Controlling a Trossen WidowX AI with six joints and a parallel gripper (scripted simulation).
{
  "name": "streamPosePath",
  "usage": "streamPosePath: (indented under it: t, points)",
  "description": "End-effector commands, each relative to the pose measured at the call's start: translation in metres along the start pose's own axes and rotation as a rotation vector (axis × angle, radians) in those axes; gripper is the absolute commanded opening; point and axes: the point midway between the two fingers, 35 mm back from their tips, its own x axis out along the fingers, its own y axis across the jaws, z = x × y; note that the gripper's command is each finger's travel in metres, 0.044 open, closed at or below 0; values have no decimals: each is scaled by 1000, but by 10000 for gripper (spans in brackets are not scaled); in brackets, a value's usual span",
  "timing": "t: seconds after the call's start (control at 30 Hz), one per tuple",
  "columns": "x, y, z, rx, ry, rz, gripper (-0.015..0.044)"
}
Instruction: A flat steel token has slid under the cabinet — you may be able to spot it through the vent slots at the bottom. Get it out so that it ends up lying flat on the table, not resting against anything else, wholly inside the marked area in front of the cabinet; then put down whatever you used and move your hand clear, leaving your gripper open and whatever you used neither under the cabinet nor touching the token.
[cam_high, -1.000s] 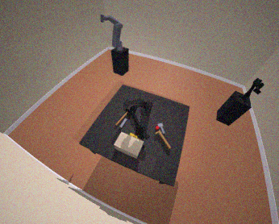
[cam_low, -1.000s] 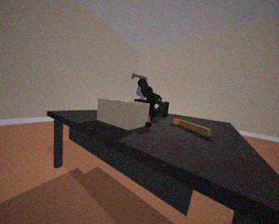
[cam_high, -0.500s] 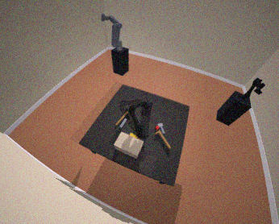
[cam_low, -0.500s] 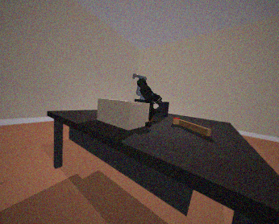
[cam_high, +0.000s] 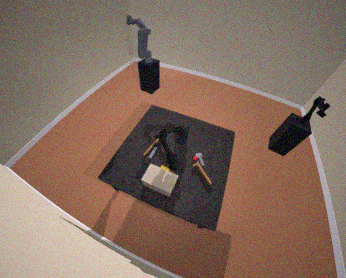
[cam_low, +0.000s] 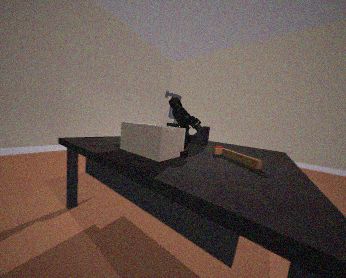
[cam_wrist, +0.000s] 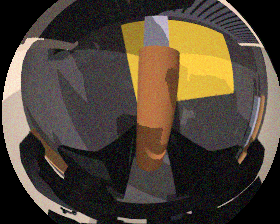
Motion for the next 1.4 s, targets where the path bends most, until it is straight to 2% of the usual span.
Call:
streamPosePath:
  t: [0.0, 0.67, 1.37]
  points:
    - [1, -9, 2, 13, -1, -7, 0]
    - [1, -14, 0, 12, -1, -7, 0]
    - [2, -11, -22, 12, 0, -7, 0]
